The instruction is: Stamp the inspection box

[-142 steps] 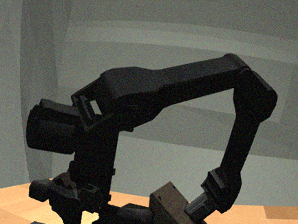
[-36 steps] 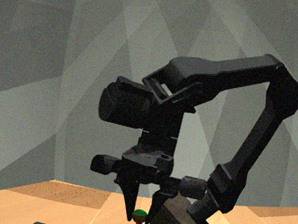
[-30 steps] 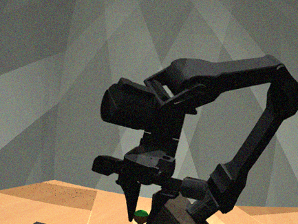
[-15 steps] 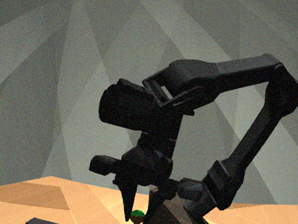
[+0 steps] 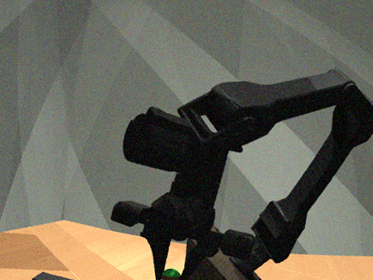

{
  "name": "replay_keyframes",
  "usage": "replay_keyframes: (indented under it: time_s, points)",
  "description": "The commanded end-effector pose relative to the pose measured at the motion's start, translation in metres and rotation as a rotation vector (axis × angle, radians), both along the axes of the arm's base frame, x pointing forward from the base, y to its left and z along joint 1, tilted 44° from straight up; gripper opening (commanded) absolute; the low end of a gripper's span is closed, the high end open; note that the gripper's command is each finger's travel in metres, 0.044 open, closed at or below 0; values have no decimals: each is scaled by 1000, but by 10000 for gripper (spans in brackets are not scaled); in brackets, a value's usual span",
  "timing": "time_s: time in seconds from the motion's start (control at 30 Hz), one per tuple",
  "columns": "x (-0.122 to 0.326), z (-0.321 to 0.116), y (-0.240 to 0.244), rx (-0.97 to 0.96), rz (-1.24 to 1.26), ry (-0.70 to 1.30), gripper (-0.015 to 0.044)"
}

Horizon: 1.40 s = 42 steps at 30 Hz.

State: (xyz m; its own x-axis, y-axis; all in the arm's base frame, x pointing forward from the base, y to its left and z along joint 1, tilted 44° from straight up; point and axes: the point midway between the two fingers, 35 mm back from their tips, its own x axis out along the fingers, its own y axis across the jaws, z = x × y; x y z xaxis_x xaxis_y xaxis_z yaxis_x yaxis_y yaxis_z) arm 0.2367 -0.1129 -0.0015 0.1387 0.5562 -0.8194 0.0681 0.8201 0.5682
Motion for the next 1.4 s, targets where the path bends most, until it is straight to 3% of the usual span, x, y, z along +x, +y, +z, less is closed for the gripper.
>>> replay_keyframes:
  time_s: [0.0, 1.37]
  points:
    - [1, -2, 3, 5, -4, 2, 0]
    - [2, -21, 22, 6, -7, 4, 0]
